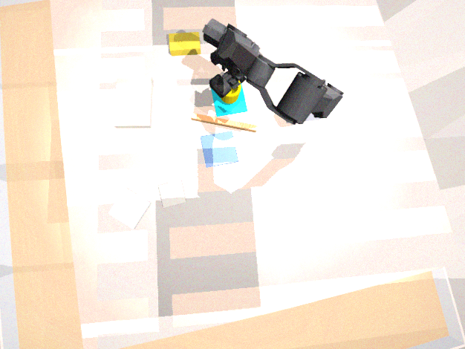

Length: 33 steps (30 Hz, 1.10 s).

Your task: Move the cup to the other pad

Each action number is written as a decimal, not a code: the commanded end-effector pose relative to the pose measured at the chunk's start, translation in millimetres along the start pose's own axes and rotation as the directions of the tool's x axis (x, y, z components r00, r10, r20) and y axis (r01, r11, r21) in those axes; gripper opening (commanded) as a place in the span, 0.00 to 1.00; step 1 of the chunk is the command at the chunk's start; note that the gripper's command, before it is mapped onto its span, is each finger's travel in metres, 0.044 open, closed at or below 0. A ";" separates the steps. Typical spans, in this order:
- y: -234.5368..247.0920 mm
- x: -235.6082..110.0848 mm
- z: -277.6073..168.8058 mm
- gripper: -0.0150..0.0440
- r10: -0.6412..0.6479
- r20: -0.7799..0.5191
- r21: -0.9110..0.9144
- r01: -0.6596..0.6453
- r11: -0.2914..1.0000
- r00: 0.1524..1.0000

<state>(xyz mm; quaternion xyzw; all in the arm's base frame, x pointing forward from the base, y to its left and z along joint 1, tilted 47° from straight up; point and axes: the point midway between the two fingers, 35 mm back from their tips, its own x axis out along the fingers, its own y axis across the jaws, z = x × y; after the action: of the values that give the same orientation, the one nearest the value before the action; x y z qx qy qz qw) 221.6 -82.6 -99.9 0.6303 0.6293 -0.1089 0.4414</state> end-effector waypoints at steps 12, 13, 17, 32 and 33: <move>-0.6 12.1 -1.2 0.25 -0.001 -0.003 0.000 0.001 1.000 1.000; -0.6 12.1 -1.2 0.25 -0.001 -0.003 0.000 0.001 1.000 1.000; -0.6 12.1 -1.2 0.25 -0.001 -0.003 0.000 0.001 1.000 1.000; -0.6 12.1 -1.2 0.50 -0.001 -0.003 0.000 0.001 1.000 1.000; -0.6 11.8 -1.2 0.50 -0.001 -0.003 0.000 0.001 1.000 1.000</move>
<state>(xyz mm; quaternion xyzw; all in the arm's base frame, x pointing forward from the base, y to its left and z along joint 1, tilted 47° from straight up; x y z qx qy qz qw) 222.9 -73.4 -107.9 0.6307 0.6298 -0.1083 0.4403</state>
